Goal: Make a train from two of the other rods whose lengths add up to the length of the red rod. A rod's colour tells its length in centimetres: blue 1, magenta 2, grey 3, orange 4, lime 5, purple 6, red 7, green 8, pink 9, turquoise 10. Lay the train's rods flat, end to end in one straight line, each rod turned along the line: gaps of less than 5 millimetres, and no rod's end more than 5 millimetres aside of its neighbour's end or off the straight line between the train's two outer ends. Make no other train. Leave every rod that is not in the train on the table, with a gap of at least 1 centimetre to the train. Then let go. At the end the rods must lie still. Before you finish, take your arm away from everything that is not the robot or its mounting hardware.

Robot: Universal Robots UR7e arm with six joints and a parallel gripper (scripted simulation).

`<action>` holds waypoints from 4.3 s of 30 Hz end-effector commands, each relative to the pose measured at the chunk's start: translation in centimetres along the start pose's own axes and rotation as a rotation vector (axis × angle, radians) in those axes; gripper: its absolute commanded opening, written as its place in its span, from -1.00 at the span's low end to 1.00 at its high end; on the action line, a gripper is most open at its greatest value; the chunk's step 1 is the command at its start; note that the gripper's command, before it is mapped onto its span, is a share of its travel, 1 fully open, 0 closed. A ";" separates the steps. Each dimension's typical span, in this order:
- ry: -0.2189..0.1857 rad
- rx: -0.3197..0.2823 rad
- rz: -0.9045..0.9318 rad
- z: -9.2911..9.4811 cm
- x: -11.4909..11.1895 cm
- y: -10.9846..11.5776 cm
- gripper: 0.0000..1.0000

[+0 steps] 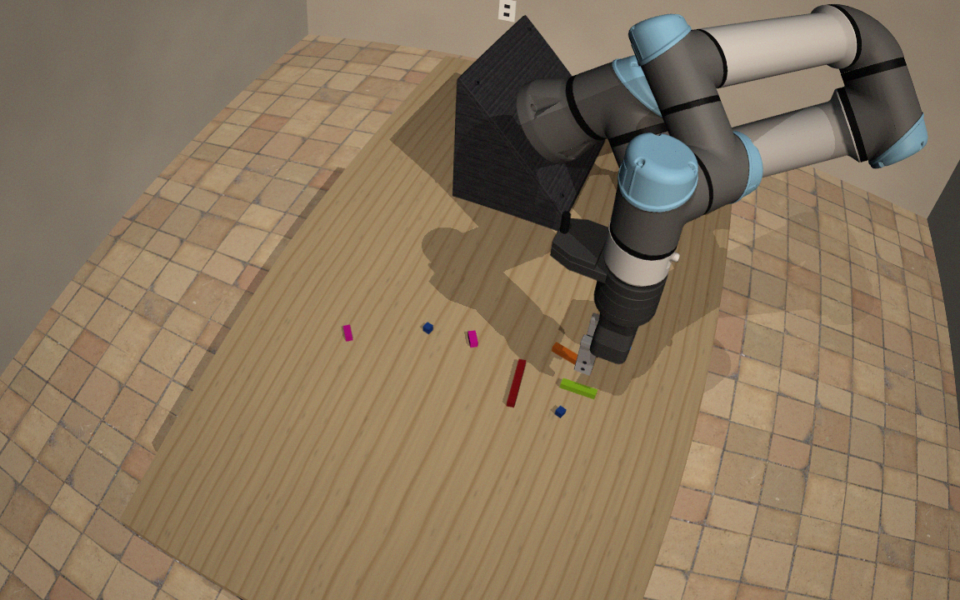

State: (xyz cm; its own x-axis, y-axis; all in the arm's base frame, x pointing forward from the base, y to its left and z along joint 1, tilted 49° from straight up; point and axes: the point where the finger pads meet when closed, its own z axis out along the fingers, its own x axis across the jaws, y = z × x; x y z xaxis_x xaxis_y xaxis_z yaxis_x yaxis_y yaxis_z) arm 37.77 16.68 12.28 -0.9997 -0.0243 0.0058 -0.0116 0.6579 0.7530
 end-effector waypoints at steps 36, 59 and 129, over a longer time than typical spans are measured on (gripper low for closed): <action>-0.001 0.000 -0.026 1.7 0.0 0.0 0.07; -0.001 0.000 -0.026 4.5 0.1 0.0 0.07; -0.001 0.000 -0.026 6.0 0.1 0.0 0.07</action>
State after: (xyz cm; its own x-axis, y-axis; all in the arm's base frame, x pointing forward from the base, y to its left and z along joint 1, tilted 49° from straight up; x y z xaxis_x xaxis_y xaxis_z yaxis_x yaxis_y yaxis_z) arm 37.54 21.04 8.48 -0.9990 -0.0417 -0.0138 -0.0378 0.6566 0.7533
